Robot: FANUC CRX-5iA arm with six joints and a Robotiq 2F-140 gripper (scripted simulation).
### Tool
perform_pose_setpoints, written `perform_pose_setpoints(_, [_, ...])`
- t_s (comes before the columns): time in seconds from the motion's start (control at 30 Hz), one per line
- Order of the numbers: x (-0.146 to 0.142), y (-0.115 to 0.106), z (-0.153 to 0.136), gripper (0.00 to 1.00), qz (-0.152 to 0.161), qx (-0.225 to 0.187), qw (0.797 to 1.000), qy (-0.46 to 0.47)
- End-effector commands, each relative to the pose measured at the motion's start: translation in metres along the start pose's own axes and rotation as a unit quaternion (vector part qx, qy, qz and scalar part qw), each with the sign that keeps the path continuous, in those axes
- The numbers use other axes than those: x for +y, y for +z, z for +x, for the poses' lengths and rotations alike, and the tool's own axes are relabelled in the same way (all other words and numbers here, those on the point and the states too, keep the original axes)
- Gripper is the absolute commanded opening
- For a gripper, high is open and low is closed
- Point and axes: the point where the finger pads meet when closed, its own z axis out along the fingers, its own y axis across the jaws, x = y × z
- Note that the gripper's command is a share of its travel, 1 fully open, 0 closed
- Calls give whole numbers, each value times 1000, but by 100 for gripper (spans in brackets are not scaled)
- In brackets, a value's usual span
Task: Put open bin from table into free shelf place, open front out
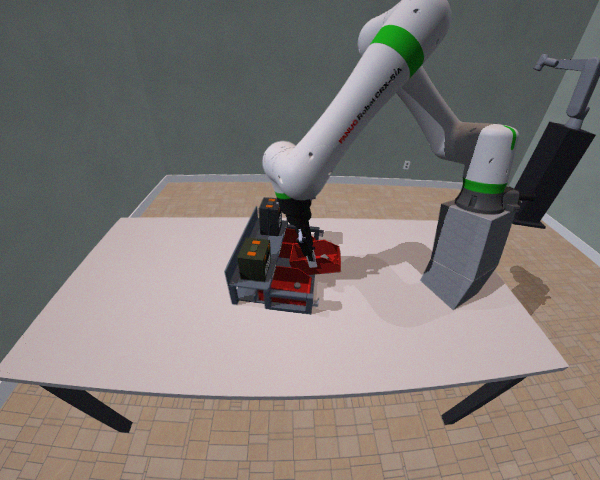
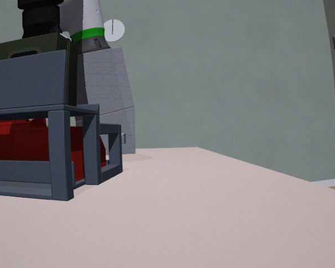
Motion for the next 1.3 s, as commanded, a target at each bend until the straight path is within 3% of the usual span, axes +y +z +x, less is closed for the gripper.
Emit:
perform_pose_setpoints(0.0, [0, 1, 0, 0, 0, 0, 1000, 0])
perform_pose_setpoints(1.27, [0, 11, 4, 0, 0, 0, 1000, 0])
